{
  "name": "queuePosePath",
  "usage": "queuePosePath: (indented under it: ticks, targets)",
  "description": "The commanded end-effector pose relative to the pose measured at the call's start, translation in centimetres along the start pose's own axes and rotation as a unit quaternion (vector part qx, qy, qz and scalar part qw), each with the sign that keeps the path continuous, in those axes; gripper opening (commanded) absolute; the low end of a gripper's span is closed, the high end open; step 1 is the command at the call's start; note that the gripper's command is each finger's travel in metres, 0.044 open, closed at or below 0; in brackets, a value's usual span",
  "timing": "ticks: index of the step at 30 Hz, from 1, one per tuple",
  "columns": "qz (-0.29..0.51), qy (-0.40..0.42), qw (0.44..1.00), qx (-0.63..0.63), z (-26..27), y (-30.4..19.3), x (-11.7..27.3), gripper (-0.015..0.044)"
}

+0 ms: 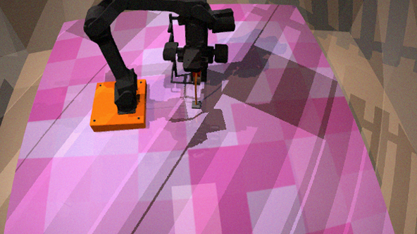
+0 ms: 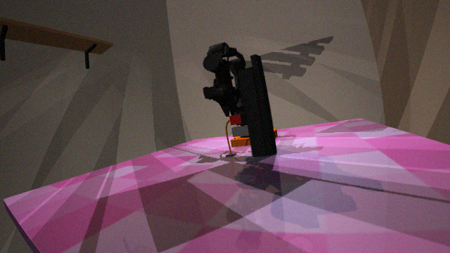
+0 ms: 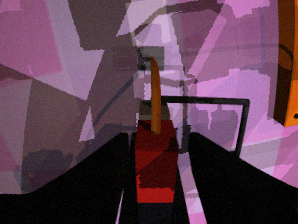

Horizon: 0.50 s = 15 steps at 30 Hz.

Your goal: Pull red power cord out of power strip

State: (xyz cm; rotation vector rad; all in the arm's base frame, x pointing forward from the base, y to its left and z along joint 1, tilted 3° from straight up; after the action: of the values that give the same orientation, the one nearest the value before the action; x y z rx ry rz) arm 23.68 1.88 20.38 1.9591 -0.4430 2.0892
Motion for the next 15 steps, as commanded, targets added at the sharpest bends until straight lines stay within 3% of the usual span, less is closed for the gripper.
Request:
queuePosePath:
  ticks: [1,15]
  targets:
    - [-0.001,0.003,1.0,-0.002,0.0,-0.5,0.1,0.016]
    - [0.0,0.003,1.0,-0.002,-0.3,-1.6,-0.4,0.016]
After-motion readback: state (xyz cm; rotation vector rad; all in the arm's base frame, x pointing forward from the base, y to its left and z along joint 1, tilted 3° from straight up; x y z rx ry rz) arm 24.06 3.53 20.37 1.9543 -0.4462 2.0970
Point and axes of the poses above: the point midway between the two fingers, 35 mm back from their tips, its own x axis back along the fingers, its own z axis across the jaws, y = z × x, the point moved 4 cm from there along x, back along the fingers, and after that the axes turned 11 degrees about -x, right-handed, at the moved point
